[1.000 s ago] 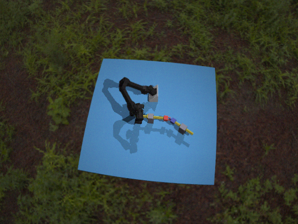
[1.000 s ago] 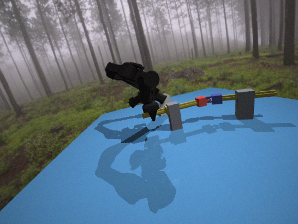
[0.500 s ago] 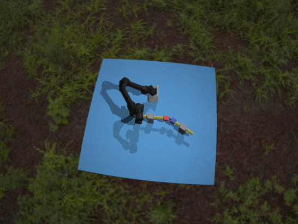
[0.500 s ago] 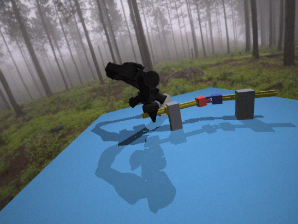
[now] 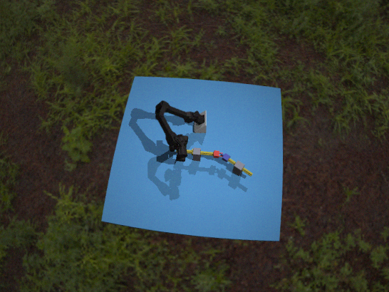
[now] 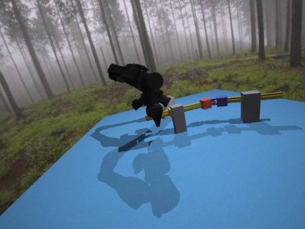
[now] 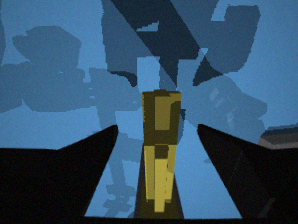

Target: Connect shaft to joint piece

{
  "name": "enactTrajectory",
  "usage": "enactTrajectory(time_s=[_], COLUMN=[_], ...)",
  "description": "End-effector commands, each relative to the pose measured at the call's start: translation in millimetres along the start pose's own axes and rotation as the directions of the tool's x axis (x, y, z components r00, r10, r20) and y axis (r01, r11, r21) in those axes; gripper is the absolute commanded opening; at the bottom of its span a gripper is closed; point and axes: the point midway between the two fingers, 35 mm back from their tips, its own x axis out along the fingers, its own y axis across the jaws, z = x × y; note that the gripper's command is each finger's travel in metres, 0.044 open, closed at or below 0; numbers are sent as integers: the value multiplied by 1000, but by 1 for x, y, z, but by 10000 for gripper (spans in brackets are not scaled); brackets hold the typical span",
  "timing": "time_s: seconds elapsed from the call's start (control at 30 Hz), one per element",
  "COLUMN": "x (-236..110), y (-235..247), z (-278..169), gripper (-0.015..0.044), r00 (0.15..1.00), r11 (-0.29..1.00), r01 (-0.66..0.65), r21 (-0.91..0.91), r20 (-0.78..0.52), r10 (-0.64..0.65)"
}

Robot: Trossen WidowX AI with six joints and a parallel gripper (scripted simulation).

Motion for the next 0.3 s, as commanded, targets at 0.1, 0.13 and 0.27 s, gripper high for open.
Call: enactTrajectory(time_s=[0.1,0.13,0.27], x=[0,-2,-29], y=[0,0,0], z=[0,0,1], gripper=[440,440,440], r00=[1000,1000,1000], r11=[1000,1000,1000], r01=[-1,0,0], r21=[-1,-1,1], r20=[-1,-1,2], r10=[1,0,0])
